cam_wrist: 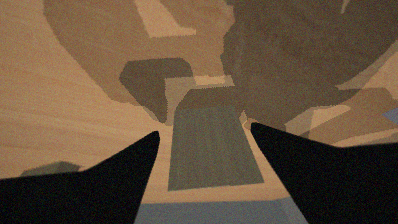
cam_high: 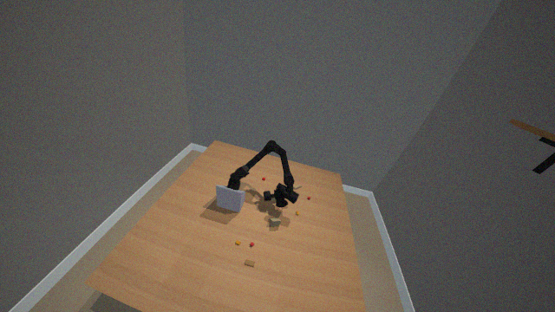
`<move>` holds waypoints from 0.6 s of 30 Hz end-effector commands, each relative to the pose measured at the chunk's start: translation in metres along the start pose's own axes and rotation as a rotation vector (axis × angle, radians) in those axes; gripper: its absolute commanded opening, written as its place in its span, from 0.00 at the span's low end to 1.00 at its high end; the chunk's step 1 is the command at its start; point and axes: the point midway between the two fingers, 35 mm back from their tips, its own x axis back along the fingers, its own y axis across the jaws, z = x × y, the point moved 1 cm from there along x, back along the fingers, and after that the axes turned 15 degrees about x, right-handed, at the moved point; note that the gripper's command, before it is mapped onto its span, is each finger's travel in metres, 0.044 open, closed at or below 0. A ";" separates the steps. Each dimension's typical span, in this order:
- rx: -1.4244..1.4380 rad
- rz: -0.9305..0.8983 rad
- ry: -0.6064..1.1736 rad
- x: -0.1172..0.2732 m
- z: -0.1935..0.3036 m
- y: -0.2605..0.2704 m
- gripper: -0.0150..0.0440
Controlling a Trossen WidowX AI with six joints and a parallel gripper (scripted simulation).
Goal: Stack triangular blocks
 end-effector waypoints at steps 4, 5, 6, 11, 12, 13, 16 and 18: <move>0.002 -0.003 0.008 -0.006 0.003 0.000 0.96; 0.002 -0.003 0.008 -0.006 0.003 0.000 0.91; 0.002 -0.003 0.008 -0.006 0.003 0.000 0.87; 0.002 -0.003 0.008 -0.006 0.003 0.000 0.68; 0.002 -0.003 0.008 -0.006 0.003 0.000 0.67; 0.002 -0.003 0.008 -0.006 0.003 0.000 0.65; 0.002 -0.003 0.008 -0.006 0.003 0.000 0.62; 0.002 -0.003 0.008 -0.006 0.003 0.000 0.56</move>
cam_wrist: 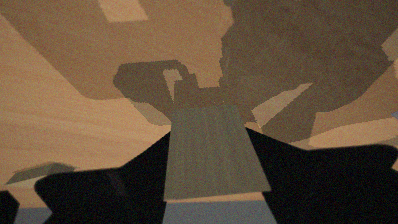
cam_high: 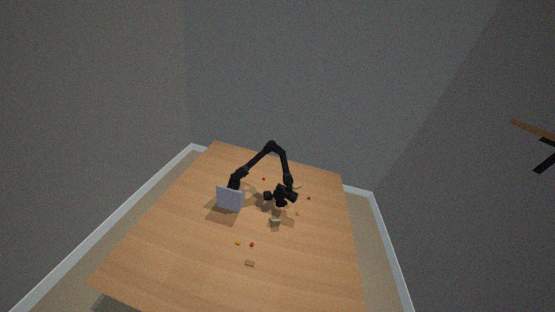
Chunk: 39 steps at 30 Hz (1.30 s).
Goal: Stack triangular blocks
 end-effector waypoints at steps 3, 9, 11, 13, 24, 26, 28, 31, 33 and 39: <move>-0.001 -0.001 0.000 0.001 0.000 0.000 0.43; -0.002 0.010 -0.028 0.003 0.003 0.001 0.25; -0.002 0.024 -0.071 0.003 0.007 0.001 0.25; -0.003 0.040 -0.127 0.005 0.011 0.002 0.25; -0.004 0.113 -0.400 0.008 0.031 0.008 0.25; -0.004 0.126 -0.449 0.008 0.035 0.010 0.25; -0.004 0.142 -0.507 0.008 0.040 0.011 0.25; -0.004 0.164 -0.597 0.007 0.047 0.013 0.25; -0.004 0.177 -0.647 0.006 0.051 0.014 0.25; -0.005 0.217 -0.798 0.002 0.062 0.017 0.25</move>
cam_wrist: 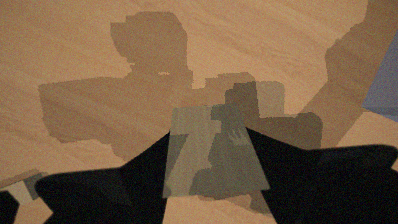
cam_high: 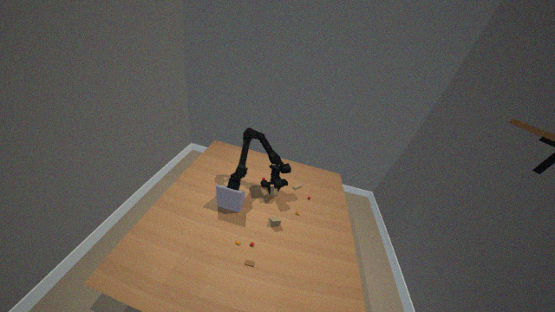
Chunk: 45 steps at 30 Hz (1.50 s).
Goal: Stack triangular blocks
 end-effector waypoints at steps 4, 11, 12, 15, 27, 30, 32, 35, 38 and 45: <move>-0.002 0.036 -0.168 0.007 0.012 0.004 0.25; -0.004 0.083 -0.343 0.010 0.026 0.008 0.25; -0.004 0.089 -0.367 0.010 0.028 0.009 0.25; -0.005 0.109 -0.442 0.010 0.034 0.010 0.25; -0.006 0.119 -0.472 0.010 0.038 0.011 0.61; -0.006 0.119 -0.472 0.010 0.038 0.011 0.74; -0.006 0.119 -0.472 0.010 0.038 0.011 0.83; -0.006 0.119 -0.472 0.010 0.038 0.011 0.97; -0.006 0.119 -0.472 0.010 0.038 0.011 1.00; -0.006 0.119 -0.472 0.010 0.038 0.011 1.00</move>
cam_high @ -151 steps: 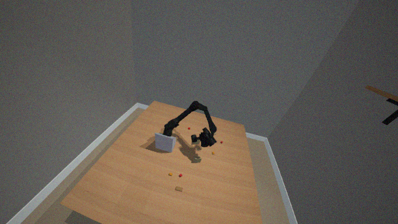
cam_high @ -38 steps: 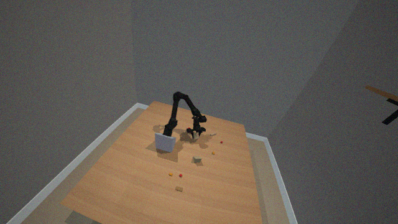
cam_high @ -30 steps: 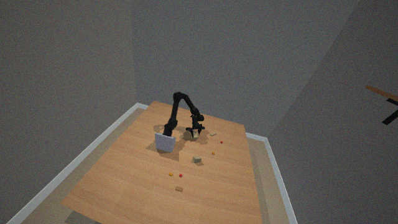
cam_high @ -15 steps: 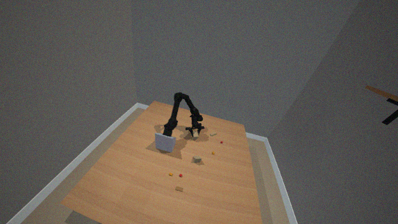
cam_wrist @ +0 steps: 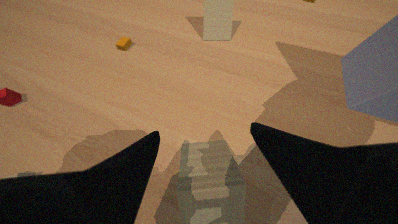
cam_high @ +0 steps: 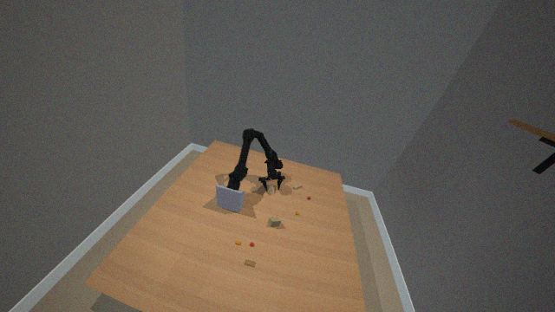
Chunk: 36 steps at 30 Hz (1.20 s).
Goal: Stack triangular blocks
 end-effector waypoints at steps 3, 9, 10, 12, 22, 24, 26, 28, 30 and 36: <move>0.003 0.000 0.000 0.007 -0.008 0.000 1.00; 0.001 0.000 -0.004 0.066 -0.069 -0.018 1.00; 0.001 0.000 -0.004 0.068 -0.071 -0.019 1.00; 0.001 0.000 -0.004 0.068 -0.071 -0.019 1.00; 0.240 0.274 0.642 0.015 -0.049 -0.051 1.00; 0.237 0.246 0.838 0.010 -0.046 -0.054 1.00; 0.203 0.170 1.020 0.007 -0.047 -0.051 1.00; 0.141 0.051 1.173 0.004 -0.052 -0.045 1.00; 0.053 -0.103 1.285 -0.001 -0.062 -0.036 1.00; -0.084 -0.321 1.352 -0.010 -0.084 -0.024 1.00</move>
